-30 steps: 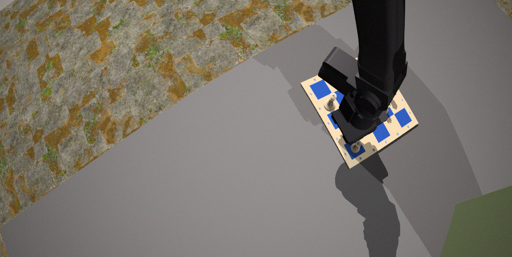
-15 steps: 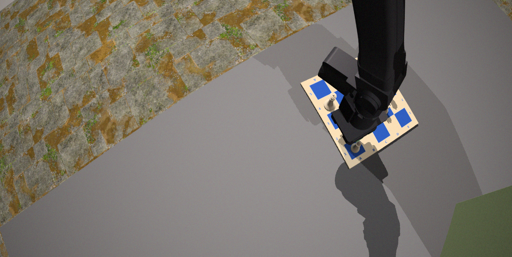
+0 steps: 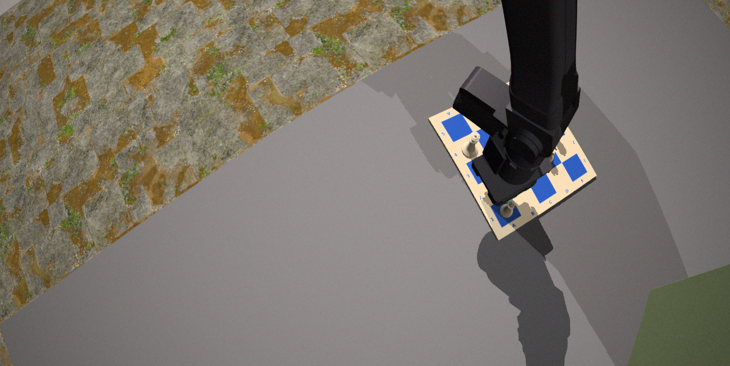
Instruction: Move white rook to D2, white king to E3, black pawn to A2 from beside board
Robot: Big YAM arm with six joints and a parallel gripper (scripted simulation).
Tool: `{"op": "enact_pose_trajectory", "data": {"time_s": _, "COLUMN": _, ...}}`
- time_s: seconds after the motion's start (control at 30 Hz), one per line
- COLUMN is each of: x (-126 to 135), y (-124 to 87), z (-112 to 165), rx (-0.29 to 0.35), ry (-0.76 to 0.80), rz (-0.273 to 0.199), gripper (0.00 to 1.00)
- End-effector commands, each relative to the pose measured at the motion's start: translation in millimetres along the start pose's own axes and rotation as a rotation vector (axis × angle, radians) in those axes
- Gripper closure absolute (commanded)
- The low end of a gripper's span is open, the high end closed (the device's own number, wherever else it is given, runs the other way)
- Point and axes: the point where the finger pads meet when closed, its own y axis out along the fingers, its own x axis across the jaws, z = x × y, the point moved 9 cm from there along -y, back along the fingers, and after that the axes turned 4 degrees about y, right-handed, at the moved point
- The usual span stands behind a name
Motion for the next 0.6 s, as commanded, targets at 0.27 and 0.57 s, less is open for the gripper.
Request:
{"op": "enact_pose_trajectory", "data": {"time_s": 0.27, "x": 6.2, "y": -2.3, "z": -1.9, "rx": -0.004, "ry": -0.007, "rz": -0.003, "gripper": 1.00}}
{"op": "enact_pose_trajectory", "data": {"time_s": 0.57, "x": 3.9, "y": 3.7, "z": 2.2, "rx": 0.005, "ry": -0.005, "rz": 0.001, "gripper": 1.00}}
